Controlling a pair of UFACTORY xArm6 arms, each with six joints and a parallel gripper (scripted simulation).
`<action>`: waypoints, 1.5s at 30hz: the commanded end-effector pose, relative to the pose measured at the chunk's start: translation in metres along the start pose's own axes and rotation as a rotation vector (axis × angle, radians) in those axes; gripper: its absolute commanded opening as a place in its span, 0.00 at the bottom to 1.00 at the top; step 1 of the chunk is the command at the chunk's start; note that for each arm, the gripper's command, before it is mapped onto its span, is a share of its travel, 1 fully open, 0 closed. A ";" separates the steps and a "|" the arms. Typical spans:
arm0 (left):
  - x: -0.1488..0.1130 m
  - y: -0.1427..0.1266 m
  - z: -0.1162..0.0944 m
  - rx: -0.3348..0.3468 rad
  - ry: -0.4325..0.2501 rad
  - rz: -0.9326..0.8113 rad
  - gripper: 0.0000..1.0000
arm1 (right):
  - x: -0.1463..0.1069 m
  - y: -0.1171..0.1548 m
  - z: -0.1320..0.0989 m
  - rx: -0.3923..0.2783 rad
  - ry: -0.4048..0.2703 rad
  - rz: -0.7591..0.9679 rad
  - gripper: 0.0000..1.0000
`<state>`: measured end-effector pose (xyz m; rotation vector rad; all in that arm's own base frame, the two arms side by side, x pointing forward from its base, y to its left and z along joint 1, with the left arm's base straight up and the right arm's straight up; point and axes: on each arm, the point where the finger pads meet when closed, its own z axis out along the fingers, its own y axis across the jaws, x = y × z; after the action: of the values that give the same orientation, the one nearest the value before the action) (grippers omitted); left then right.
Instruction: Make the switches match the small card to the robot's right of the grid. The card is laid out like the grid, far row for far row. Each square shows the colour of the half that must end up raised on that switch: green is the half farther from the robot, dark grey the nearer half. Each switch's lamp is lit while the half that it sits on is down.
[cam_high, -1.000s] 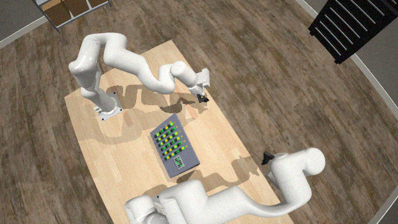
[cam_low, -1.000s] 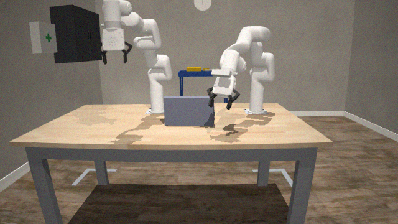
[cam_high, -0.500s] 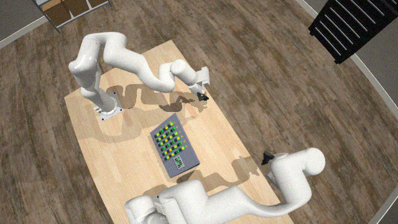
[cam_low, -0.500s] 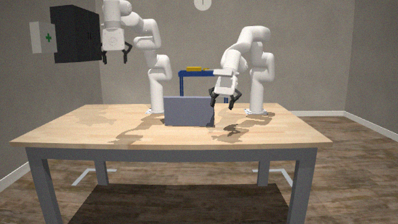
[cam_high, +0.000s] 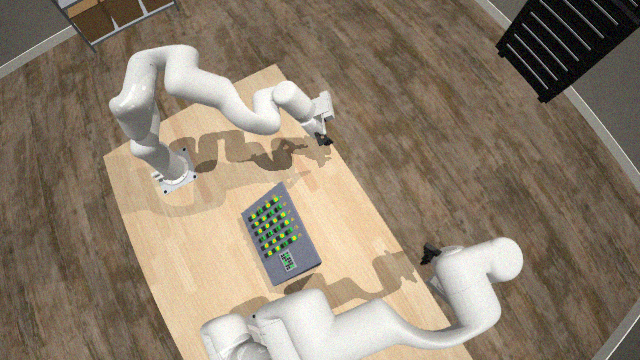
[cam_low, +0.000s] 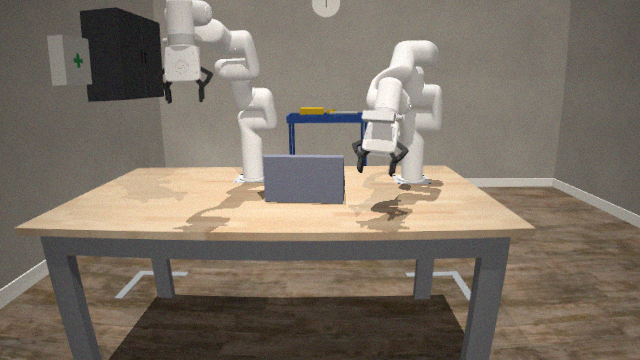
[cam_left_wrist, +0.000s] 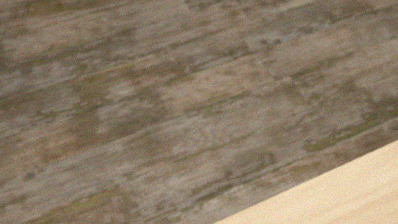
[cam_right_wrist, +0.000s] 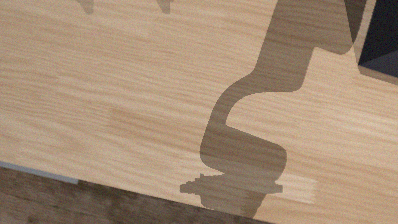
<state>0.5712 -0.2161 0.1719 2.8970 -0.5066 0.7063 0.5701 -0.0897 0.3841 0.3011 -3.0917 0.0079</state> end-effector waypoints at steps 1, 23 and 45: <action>-0.002 -0.048 -0.010 0.036 -0.010 -0.069 1.00 | 0.000 0.000 -0.002 0.002 -0.005 0.000 1.00; -0.071 -0.248 -0.070 0.198 -0.095 -0.434 1.00 | 0.000 0.000 -0.002 0.002 -0.005 0.000 1.00; -0.214 -0.404 -0.170 0.332 -0.175 -0.829 1.00 | 0.000 0.000 -0.002 0.002 -0.005 0.000 1.00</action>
<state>0.4929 0.2081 0.2008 3.0633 0.6969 0.4515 0.5701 -0.0897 0.3841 0.3011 -3.0917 0.0079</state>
